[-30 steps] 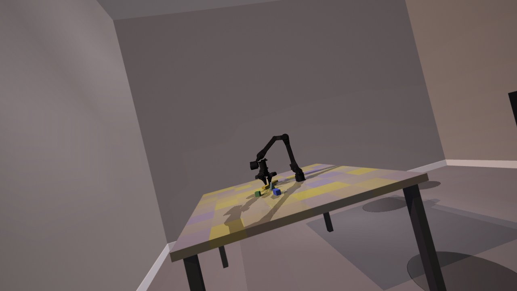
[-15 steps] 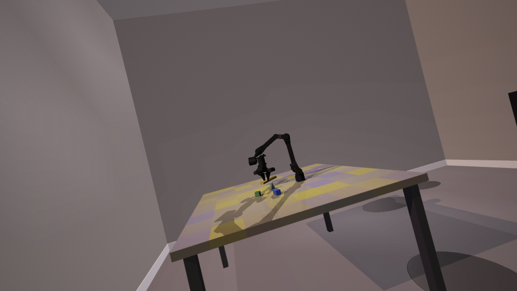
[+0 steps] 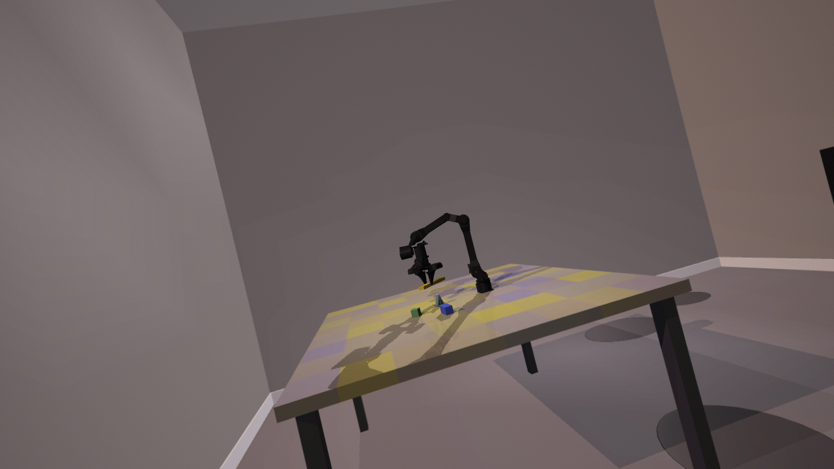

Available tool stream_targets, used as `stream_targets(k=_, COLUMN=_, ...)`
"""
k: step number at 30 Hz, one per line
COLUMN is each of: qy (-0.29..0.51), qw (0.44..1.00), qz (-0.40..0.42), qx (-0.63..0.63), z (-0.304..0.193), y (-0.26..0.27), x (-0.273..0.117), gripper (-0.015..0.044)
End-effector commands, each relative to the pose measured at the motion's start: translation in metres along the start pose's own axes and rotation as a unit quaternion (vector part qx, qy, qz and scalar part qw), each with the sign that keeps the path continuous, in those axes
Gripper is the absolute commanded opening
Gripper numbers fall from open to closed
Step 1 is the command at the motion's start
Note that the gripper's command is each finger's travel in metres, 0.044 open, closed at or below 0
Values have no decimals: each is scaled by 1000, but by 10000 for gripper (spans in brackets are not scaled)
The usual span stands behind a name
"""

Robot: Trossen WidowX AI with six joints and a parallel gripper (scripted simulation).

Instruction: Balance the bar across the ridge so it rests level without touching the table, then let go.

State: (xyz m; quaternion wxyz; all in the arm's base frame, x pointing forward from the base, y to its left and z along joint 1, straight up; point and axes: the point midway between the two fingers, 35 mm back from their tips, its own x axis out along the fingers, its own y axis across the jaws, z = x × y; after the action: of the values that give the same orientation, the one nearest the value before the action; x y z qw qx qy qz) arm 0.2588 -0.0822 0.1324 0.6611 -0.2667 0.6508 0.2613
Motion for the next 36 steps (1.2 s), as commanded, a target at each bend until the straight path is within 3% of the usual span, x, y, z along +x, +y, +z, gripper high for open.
stream_targets(k=1, qy=-1, qw=1000, qz=-6, qx=-2, z=0, y=0, x=-13, gripper=0)
stream_targets(k=36, qy=-7, qw=966, qz=-1, qx=257, z=94, y=70, x=-21, gripper=0)
